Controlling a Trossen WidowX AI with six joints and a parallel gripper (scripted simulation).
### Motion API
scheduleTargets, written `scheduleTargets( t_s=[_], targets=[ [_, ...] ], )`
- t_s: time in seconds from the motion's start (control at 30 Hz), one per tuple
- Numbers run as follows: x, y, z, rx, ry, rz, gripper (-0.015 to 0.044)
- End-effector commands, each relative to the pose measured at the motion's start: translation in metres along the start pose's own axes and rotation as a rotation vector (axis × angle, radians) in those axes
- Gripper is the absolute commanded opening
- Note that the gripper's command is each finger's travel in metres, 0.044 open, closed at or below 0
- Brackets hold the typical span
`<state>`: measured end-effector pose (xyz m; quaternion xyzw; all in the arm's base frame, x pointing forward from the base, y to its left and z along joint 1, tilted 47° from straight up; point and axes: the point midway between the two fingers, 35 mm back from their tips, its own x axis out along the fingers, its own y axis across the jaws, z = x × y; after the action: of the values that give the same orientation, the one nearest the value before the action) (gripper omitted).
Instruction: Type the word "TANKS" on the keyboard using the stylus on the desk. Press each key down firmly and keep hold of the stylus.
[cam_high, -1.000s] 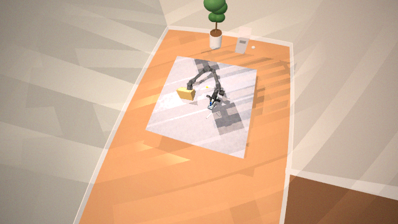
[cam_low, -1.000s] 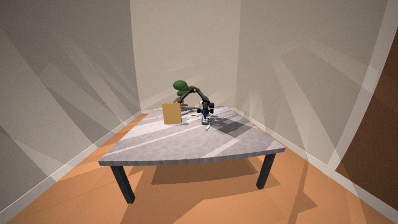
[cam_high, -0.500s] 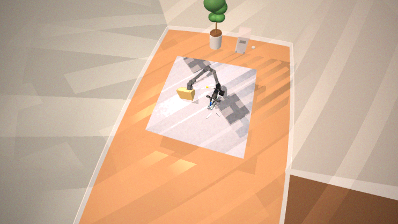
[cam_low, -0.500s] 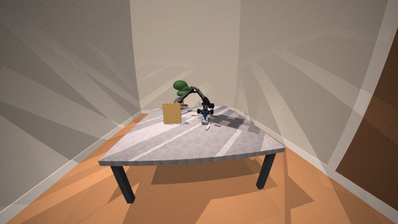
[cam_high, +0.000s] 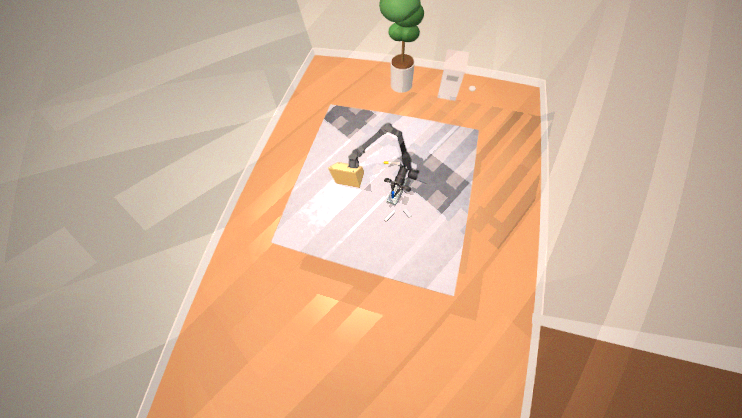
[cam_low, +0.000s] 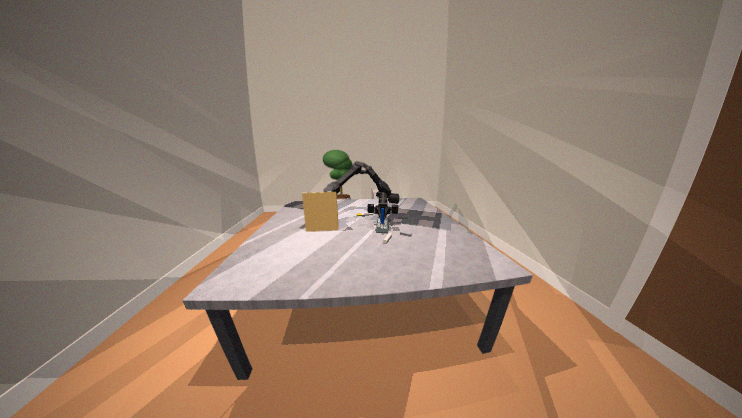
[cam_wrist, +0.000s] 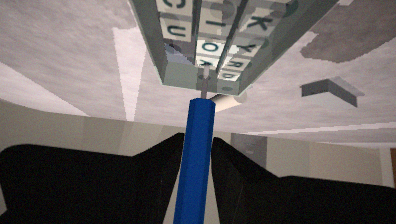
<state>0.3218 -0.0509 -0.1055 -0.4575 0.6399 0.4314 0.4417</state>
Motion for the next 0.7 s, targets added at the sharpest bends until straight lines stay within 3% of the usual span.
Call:
scheduleTargets(
  t_s=[0.0,0.67],
  targets=[
    [0.0017,-0.0001,0.0022,0.004,-0.004,0.001,0.0081],
    [-0.0011,-0.0005,-0.0026,0.004,-0.004,0.0,0.0081]
  ],
)
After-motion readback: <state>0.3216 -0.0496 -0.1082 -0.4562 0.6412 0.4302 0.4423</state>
